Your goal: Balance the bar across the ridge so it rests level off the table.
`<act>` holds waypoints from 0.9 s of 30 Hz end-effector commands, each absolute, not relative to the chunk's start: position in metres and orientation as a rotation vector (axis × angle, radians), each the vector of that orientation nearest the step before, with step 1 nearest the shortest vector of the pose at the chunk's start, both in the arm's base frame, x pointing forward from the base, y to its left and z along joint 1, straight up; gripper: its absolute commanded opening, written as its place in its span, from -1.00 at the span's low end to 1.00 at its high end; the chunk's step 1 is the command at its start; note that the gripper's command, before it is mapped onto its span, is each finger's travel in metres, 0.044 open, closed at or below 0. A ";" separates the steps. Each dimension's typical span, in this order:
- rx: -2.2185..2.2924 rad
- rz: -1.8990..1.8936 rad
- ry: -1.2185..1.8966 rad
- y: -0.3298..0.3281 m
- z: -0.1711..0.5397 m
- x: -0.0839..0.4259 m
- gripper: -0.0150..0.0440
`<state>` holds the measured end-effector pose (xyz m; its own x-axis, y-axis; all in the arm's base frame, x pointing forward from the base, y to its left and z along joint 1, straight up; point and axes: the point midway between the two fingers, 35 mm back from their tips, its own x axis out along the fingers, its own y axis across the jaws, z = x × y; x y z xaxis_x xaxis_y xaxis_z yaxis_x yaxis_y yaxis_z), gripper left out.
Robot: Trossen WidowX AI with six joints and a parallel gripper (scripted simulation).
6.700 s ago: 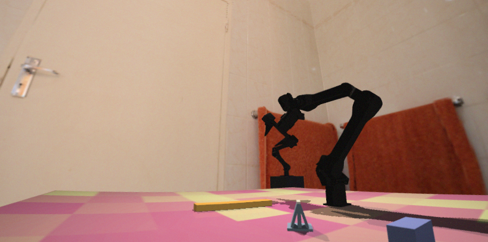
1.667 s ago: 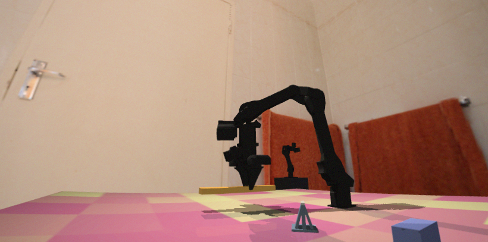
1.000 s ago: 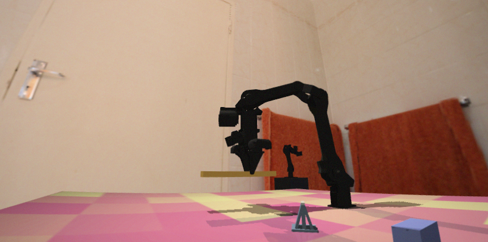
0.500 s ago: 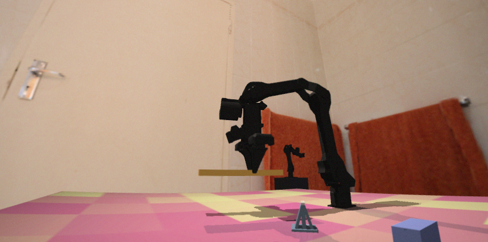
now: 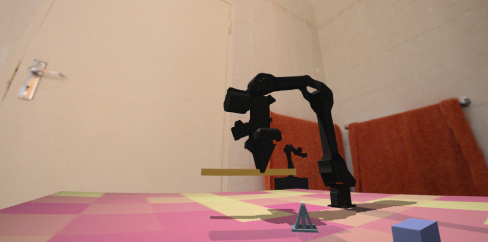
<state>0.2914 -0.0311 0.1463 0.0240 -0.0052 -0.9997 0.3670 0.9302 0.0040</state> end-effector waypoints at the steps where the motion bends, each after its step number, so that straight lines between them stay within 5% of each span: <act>1: 0.323 -0.318 1.524 -0.018 0.147 0.291 -0.49; 27: 0.529 -0.508 1.489 0.083 0.147 0.281 -0.49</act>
<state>0.2824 0.0742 0.1458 0.0200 0.0025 -0.9998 0.5982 0.8013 0.0140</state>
